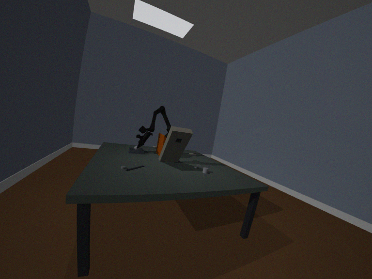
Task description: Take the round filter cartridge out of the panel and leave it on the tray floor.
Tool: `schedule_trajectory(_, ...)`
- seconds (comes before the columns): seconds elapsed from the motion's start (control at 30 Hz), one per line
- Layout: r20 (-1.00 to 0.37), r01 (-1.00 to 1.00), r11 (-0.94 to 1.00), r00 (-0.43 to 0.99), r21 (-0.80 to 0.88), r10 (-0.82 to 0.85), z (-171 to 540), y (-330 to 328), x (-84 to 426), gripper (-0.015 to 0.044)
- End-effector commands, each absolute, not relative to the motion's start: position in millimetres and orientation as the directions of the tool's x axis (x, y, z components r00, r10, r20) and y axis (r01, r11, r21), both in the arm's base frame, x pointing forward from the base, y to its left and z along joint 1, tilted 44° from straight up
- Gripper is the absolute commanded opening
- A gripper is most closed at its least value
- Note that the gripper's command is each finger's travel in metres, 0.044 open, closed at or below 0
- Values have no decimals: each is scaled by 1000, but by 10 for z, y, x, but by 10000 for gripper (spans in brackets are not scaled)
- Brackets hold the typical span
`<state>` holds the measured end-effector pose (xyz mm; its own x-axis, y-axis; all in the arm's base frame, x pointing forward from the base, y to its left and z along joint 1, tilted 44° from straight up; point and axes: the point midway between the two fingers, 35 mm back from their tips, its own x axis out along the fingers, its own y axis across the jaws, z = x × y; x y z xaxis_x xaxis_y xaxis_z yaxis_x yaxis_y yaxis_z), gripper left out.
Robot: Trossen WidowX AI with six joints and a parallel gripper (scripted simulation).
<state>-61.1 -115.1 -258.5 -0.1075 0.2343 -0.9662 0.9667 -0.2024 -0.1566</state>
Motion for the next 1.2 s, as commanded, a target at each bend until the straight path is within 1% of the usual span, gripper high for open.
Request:
schedule_trajectory(0.0, -967, 967, -202, -108, -157, 232, -2582, -1160, -613, 53)
schedule_trajectory(0.5, -967, 967, -202, -108, -157, 232, -2582, -1160, -613, 440)
schedule_trajectory(0.6, -967, 967, -202, -108, -157, 232, -2544, -1209, -618, 440)
schedule_trajectory(0.83, -966, 967, -202, -106, -155, 234, -2085, -1624, -627, 440)
schedule_trajectory(1.17, -967, 967, -200, -110, -157, 231, -2154, -1586, -637, 440)
